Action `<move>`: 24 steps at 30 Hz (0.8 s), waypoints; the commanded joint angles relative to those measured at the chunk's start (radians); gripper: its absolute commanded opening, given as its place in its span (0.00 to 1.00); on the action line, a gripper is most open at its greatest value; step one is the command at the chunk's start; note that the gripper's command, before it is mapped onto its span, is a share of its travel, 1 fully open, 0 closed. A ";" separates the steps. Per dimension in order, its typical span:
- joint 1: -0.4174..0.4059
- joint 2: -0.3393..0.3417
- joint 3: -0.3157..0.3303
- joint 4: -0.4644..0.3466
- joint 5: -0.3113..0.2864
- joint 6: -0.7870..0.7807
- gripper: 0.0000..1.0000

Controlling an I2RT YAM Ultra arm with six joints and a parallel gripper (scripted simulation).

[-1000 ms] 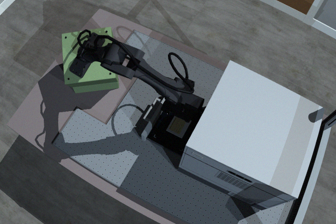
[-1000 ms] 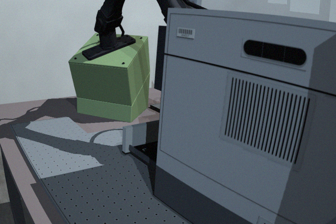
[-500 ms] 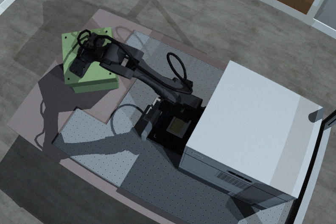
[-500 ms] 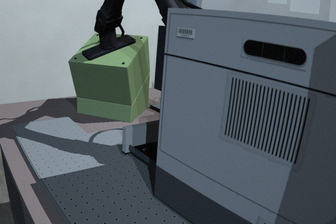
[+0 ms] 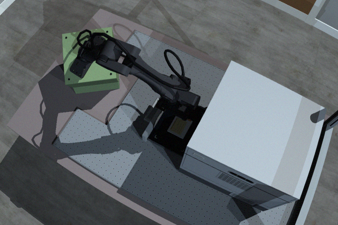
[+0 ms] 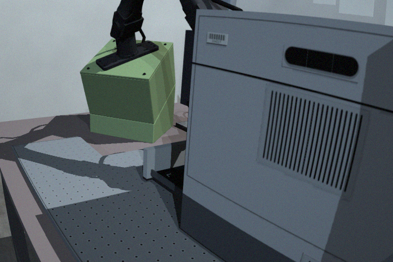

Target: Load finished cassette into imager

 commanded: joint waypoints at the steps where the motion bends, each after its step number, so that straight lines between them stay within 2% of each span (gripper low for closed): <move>1: 0.017 -0.033 -0.028 0.015 0.002 0.007 1.00; 24: 0.033 -0.132 -0.145 0.024 0.008 0.025 1.00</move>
